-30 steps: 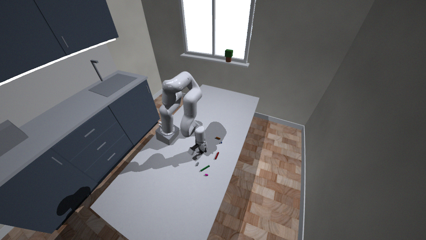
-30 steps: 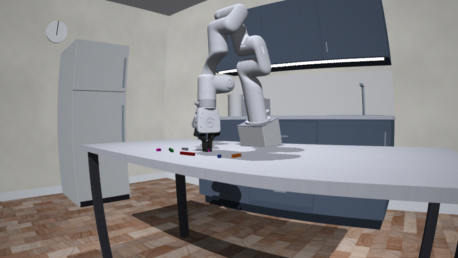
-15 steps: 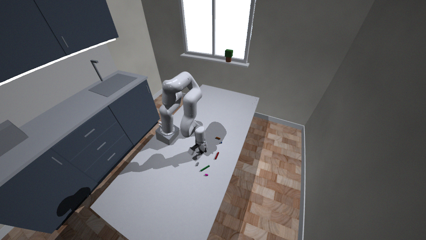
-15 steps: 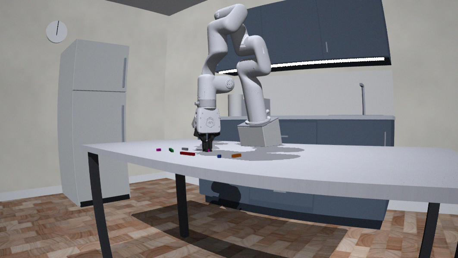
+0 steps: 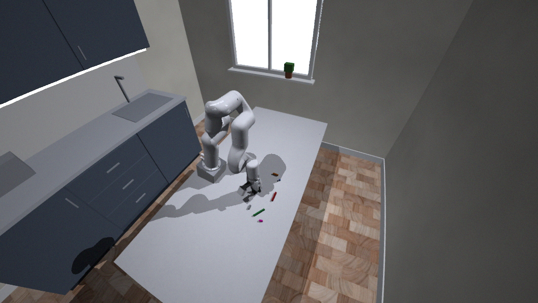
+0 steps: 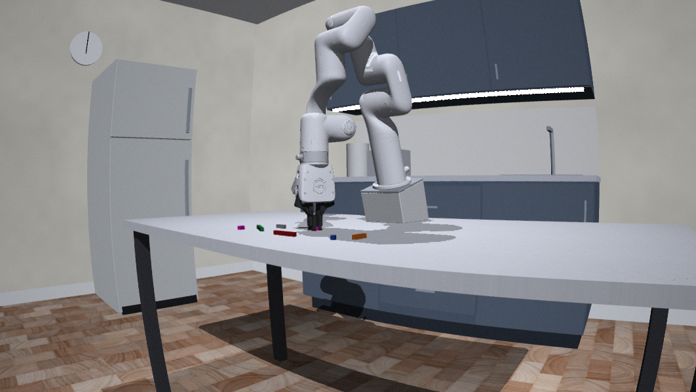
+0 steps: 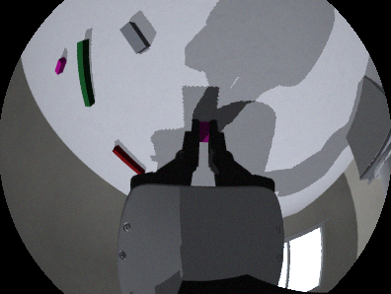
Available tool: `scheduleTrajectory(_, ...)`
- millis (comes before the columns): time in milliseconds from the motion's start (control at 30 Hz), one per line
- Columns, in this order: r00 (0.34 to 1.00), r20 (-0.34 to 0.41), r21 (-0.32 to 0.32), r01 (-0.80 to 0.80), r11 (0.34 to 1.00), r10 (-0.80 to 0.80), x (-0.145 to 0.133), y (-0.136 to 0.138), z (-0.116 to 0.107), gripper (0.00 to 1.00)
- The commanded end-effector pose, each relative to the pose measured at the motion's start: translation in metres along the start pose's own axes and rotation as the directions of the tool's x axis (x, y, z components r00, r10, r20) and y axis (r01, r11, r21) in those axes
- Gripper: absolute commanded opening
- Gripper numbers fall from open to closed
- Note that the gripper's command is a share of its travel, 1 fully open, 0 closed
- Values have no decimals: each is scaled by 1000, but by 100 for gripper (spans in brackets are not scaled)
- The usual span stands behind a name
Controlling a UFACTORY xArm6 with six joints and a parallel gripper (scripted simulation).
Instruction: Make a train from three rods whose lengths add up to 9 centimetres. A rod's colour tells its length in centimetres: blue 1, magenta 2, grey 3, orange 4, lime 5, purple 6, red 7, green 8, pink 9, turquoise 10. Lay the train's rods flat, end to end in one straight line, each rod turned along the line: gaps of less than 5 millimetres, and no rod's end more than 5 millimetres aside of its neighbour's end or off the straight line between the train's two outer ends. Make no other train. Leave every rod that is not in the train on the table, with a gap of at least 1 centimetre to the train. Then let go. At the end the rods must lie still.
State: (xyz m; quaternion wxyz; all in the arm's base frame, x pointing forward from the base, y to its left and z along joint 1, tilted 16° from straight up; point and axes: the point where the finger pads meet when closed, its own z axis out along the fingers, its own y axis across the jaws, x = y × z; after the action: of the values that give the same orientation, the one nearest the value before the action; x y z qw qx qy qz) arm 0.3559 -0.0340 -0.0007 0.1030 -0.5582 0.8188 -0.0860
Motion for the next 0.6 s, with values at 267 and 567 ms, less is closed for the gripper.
scheduleTrajectory(267, 1000, 3, 2, 0, 1000, 0, 0, -1, 0, 12)
scheduleTrajectory(567, 1000, 3, 2, 0, 1000, 0, 0, -1, 0, 20)
